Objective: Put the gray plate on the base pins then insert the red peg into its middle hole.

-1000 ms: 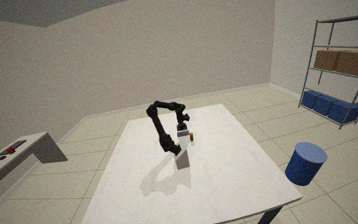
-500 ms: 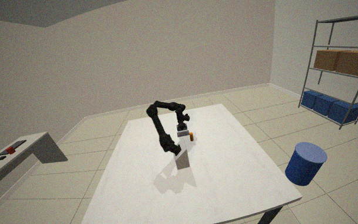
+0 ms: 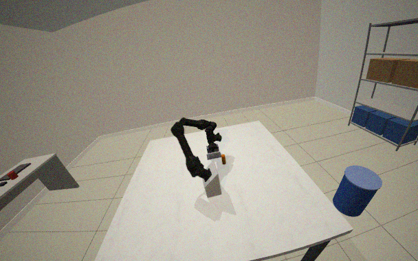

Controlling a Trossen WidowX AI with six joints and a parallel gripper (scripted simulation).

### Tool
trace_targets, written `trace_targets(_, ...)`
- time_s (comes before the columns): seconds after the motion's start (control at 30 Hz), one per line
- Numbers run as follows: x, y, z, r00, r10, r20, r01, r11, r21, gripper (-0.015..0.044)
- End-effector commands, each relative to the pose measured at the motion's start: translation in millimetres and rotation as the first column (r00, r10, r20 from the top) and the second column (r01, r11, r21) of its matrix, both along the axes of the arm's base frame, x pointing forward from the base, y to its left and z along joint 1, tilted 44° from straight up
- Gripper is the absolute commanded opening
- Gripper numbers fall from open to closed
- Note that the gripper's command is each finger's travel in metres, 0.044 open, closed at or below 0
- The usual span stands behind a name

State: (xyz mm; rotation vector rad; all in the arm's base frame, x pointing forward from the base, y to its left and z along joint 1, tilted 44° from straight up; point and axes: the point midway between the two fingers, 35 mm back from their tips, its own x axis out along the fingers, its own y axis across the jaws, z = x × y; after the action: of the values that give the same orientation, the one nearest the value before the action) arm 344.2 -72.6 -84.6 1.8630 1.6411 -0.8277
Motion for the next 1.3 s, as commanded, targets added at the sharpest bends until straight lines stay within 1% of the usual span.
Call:
trace_targets(0.0,-2,8,-8,1.000,0.001,-0.012,-0.001,1.000,0.005,0.0000)
trace_targets(0.73,0,25,-27,1.000,0.001,-0.012,-0.001,1.000,0.007,0.0000)
trace_targets(1.03,2,23,-23,1.000,0.005,-0.002,-0.005,1.000,-0.002,0.0000)
trace_targets(1.27,2,23,-23,1.000,0.005,-0.002,-0.005,1.000,-0.002,0.0184)
